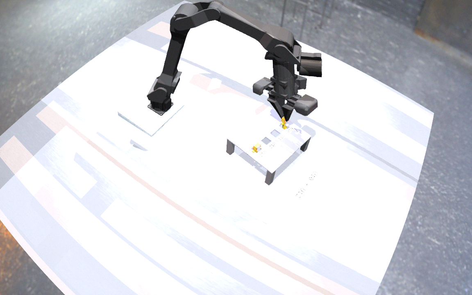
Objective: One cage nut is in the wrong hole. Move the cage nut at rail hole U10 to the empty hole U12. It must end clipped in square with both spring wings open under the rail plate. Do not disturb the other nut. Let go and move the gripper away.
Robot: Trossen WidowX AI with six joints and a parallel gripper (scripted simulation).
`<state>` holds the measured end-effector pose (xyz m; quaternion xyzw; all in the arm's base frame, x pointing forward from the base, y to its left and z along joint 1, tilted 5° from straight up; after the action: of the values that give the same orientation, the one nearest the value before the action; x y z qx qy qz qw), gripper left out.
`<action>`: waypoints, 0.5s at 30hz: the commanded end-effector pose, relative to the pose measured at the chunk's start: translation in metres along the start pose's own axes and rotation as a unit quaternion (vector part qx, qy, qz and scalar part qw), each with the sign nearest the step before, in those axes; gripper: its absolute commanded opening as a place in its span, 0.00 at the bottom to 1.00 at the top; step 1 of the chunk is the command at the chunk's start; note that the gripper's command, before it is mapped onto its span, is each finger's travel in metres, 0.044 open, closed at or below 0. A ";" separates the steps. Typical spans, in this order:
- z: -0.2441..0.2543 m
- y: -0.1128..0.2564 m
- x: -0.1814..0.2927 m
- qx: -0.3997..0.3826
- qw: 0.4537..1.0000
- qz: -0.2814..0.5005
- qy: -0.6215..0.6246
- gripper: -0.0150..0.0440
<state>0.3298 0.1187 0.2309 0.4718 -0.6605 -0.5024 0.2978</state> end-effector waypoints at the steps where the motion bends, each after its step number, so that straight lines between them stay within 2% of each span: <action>1: -0.002 0.002 -0.001 -0.002 1.000 -0.002 0.002 0.31; 15: -0.003 0.002 -0.001 -0.004 1.000 -0.002 0.002 0.31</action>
<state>0.3310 0.1186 0.2326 0.4702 -0.6588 -0.5049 0.3000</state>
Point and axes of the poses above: the point midway between the two fingers, 35 mm back from their tips, its own y axis back along the fingers, its own z axis across the jaws, x = y × z, the point moved 9 cm from there along y, back along the fingers, and after that the axes turned 12 degrees about -y, right-handed, at the moved point
